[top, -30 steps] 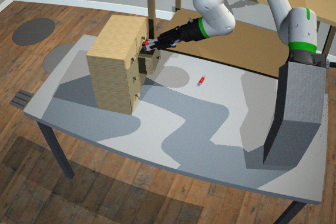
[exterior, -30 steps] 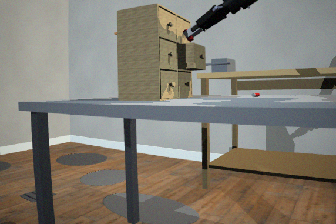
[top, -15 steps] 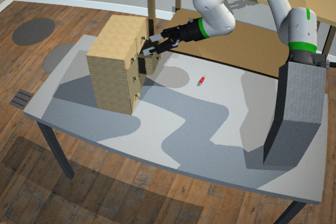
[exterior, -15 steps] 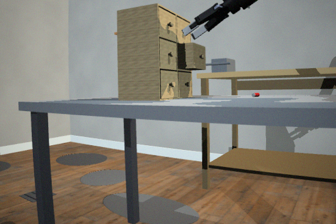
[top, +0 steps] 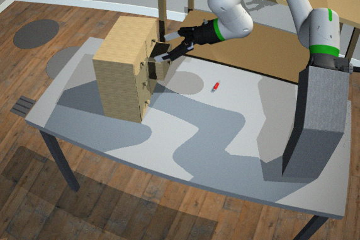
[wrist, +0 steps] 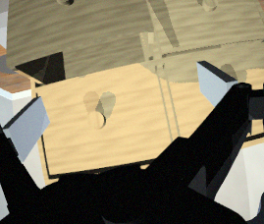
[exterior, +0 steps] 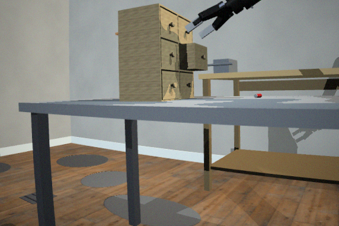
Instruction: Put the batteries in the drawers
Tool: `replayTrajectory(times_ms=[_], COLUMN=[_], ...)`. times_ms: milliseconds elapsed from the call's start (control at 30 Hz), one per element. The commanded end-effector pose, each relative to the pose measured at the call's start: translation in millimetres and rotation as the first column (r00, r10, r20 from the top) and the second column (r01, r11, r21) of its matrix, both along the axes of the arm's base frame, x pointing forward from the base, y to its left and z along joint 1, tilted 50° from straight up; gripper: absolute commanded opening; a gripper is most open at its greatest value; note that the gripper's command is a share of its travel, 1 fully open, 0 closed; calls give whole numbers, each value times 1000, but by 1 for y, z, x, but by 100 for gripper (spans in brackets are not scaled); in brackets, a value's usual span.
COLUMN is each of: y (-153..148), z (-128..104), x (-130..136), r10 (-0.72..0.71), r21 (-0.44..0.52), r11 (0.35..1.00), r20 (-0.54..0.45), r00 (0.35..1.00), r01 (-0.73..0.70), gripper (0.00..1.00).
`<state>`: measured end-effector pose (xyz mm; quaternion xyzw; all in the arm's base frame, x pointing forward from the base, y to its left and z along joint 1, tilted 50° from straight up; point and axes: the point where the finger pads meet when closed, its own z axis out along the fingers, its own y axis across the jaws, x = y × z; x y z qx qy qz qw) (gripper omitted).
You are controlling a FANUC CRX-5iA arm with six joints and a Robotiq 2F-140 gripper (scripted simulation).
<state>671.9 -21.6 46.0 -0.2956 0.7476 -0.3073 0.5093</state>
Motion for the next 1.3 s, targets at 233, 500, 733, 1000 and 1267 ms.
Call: replayTrajectory(times_ms=[233,500,733,1000,1267], y=[-4,-11,-17,-26,-31], z=[0,0,0,0,0], x=[-19,-58,-88,-132,-155], r10=[0,0,0,0,0], r21=[0,0,0,0,0], r11=[1000,1000,1000,1000,1000], r20=[0,0,0,0,0], r00=[1000,1000,1000,1000,1000], r01=[0,0,0,0,0], gripper=[100,100,100,100,100])
